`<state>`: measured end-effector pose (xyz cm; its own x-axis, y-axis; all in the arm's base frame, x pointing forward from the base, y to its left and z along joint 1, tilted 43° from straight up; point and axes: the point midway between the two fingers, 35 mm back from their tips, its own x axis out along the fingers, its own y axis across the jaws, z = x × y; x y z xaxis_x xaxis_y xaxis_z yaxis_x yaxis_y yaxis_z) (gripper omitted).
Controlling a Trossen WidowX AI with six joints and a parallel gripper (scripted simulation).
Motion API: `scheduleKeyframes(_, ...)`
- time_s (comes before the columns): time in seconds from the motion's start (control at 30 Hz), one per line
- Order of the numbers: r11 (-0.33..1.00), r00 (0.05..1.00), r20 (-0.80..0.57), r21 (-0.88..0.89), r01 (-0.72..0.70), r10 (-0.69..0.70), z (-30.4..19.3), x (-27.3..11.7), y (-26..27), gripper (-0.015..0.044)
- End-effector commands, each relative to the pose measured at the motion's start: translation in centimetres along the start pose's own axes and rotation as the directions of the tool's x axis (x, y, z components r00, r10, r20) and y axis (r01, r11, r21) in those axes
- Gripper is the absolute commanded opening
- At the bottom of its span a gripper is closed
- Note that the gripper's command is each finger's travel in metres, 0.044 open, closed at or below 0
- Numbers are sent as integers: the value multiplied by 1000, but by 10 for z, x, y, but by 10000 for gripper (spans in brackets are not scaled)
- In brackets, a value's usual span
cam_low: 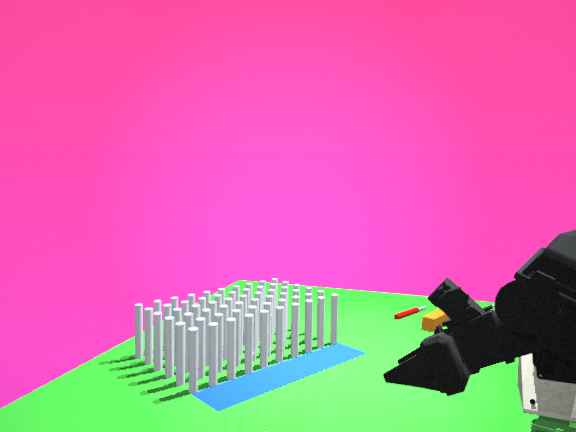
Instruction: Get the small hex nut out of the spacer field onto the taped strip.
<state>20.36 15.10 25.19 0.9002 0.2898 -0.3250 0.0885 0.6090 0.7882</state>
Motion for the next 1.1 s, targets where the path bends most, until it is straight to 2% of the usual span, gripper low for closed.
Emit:
scheduleKeyframes(0.0, 1000, 1000, -2, 1, 2, -2, 0, 1, 0, 426)
scheduleKeyframes(0.1, 999, 999, -29, 3, 34, -34, 1, 23, -2, 440)
scheduleKeyframes(0.3, 985, 997, -4, -153, 80, -82, 26, 79, -15, 440)
scheduleKeyframes(0.6, 921, 986, 81, -353, 166, -146, 106, 152, -80, 440)
scheduleKeyframes(0.83, 823, 985, 105, -541, 174, -139, 162, 178, -145, 440)
scheduleKeyframes(1.07, 820, 985, 105, -546, 173, -138, 163, 178, -147, 440)
